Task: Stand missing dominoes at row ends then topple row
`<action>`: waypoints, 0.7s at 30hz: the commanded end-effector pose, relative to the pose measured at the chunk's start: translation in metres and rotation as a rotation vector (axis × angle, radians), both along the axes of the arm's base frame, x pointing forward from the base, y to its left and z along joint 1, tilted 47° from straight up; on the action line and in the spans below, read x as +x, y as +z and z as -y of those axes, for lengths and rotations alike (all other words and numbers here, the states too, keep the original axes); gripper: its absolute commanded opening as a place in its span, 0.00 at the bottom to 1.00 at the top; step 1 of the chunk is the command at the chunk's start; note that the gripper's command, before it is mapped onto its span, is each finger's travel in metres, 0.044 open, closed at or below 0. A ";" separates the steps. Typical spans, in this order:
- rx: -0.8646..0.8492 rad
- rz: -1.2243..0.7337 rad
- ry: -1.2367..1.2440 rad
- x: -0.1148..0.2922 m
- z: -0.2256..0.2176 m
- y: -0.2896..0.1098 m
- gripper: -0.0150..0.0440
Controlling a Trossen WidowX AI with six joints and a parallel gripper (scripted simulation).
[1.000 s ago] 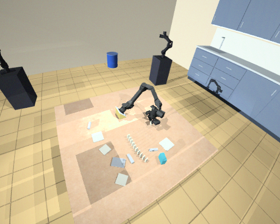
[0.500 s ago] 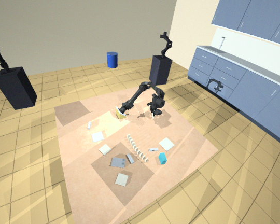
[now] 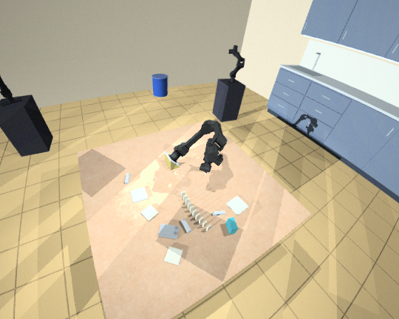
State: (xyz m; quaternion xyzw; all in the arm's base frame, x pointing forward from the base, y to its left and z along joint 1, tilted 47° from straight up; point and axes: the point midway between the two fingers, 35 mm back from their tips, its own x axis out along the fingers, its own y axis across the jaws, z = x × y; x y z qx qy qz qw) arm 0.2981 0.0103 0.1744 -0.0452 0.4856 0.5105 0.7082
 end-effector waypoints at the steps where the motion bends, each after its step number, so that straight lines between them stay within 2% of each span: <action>1: -0.006 -0.256 -0.217 0.007 0.049 -0.049 0.44; 7: 0.014 -0.599 -0.483 -0.006 0.107 -0.117 0.44; 14: 0.015 -0.612 -0.493 -0.006 0.107 -0.122 0.44; 21: 0.012 -0.610 -0.495 -0.004 0.086 -0.146 0.44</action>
